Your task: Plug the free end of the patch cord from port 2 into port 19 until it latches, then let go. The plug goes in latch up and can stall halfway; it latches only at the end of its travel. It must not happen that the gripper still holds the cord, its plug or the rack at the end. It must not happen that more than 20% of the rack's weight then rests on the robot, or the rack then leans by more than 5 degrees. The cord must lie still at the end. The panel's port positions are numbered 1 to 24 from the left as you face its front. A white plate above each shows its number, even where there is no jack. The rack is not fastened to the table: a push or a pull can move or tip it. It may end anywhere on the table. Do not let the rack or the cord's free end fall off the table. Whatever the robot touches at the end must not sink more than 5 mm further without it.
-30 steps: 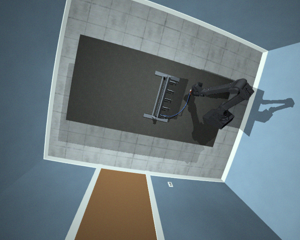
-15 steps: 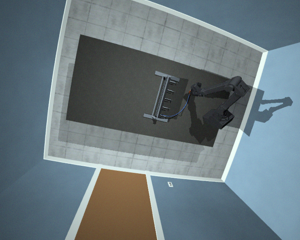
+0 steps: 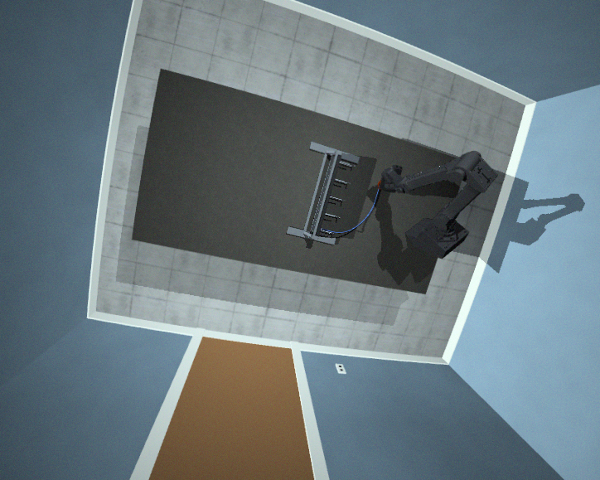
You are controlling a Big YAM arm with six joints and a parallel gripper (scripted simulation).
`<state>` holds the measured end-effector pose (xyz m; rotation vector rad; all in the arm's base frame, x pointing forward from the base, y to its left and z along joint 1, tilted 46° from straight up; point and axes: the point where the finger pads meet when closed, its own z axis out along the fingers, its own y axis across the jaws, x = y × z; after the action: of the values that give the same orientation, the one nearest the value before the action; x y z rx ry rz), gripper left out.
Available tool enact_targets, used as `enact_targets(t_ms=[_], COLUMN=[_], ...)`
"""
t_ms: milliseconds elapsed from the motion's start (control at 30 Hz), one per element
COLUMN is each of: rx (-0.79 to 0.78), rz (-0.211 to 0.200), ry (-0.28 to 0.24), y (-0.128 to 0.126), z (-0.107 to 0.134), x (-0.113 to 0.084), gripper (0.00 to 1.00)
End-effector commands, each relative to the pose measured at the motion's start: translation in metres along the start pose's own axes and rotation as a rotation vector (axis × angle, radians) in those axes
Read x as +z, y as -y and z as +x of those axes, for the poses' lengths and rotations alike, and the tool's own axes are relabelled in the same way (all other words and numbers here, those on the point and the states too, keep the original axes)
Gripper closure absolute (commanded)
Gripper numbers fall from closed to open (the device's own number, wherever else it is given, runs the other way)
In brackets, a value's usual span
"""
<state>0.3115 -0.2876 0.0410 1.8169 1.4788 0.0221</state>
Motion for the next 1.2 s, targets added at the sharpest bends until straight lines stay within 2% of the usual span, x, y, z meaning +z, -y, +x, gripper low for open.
enact_targets(t_ms=[0, 1167], rx=[-0.006, -0.008], rz=[-0.003, -0.009], ry=[0.007, 0.012], y=[0.0003, 0.0013], z=[-0.0032, -0.0039], x=[0.0009, -0.003], gripper=[0.64, 0.64])
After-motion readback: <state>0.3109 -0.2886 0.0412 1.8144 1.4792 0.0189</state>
